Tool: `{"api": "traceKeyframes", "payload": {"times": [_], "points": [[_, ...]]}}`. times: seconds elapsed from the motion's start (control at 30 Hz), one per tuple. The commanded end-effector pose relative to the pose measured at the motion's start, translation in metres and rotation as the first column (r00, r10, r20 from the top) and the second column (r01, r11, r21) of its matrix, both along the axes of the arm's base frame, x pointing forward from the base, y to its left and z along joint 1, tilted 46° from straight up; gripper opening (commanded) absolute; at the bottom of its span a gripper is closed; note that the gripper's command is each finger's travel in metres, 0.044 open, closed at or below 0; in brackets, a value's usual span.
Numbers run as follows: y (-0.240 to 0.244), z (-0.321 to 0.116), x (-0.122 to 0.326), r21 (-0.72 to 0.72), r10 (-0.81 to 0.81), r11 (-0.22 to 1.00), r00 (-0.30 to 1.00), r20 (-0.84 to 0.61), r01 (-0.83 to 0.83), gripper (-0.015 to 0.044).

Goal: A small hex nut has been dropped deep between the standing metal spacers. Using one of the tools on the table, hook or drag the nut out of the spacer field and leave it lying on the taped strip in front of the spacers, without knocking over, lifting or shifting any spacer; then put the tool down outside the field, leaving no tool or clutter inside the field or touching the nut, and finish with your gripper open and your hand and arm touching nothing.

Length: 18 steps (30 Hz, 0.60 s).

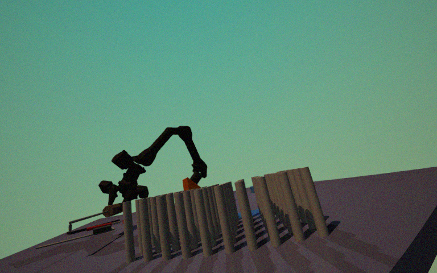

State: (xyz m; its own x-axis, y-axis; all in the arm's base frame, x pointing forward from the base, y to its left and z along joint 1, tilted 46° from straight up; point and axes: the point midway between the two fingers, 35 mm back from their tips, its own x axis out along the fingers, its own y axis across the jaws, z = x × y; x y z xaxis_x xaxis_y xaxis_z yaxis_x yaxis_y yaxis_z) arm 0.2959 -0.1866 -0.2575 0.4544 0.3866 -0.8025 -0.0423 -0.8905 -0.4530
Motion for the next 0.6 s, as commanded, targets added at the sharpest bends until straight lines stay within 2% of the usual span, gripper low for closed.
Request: {"api": "traceKeyframes", "payload": {"times": [0.0, 0.57], "points": [[0.005, -0.003, 0.000, 0.004, -0.003, 1.000, 1.000, 0.003, 0.003, 0.0000], [0.019, -0.016, -0.004, 0.005, -0.003, 1.000, 1.000, 0.004, 0.003, 0.0000]]}}
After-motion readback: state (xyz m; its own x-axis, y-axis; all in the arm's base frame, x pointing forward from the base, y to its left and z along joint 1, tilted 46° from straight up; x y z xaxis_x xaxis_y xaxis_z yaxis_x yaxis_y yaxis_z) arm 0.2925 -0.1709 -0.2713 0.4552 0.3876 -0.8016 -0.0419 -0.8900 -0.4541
